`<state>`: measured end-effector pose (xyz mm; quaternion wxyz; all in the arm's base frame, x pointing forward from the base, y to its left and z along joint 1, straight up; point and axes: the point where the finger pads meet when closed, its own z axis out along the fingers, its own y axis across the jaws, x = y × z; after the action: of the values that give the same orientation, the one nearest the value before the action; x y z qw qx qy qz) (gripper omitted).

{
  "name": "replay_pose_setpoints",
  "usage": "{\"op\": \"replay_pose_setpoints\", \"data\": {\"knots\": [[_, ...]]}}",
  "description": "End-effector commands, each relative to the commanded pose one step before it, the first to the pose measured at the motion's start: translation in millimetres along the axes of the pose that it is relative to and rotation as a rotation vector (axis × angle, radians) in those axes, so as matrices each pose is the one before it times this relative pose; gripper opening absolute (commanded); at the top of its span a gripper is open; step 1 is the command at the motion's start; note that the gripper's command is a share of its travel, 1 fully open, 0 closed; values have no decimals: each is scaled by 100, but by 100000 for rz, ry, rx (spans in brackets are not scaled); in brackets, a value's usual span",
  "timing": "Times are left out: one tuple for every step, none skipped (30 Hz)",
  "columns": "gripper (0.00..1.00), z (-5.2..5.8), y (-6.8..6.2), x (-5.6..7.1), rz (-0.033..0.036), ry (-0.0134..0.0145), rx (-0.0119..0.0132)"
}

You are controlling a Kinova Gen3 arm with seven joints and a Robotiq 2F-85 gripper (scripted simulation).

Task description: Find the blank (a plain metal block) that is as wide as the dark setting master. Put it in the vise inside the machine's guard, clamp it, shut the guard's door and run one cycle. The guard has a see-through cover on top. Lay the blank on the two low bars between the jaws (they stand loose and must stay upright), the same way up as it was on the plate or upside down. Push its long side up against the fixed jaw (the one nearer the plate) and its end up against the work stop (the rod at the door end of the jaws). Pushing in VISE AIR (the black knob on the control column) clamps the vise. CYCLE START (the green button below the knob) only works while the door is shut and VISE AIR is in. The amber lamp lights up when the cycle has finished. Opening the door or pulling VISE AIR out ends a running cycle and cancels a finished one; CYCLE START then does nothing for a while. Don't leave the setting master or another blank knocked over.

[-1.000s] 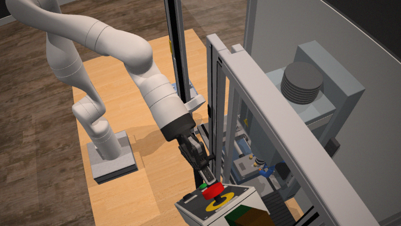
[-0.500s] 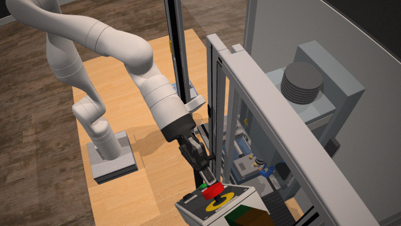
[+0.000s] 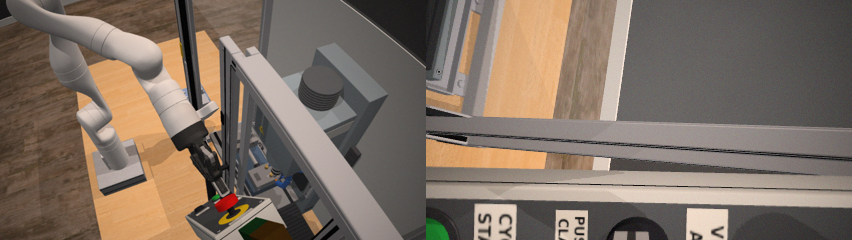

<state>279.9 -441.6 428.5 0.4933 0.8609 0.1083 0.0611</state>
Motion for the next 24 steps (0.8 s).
{"op": "replay_pose_setpoints", "data": {"knots": [[10,256,313,-58,638,216,-480],[10,0,0,0,0,0,0],[10,0,0,0,0,0,0],[10,0,0,0,0,0,0],[10,0,0,0,0,0,0],[10,0,0,0,0,0,0],[10,0,0,0,0,0,0],[10,0,0,0,0,0,0],[10,-190,-187,52,-474,-146,266],[10,90,47,-13,119,37,-66],[10,90,47,-13,119,37,-66],[10,90,47,-13,119,37,-66],[10,90,47,-13,119,37,-66],[10,0,0,0,0,0,0],[10,0,0,0,0,0,0],[10,0,0,0,0,0,0],[10,0,0,0,0,0,0],[10,0,0,0,0,0,0],[10,0,0,0,0,0,0],[10,0,0,0,0,0,0],[10,0,0,0,0,0,0],[10,0,0,0,0,0,0],[10,0,0,0,0,0,0],[10,0,0,0,0,0,0]]}}
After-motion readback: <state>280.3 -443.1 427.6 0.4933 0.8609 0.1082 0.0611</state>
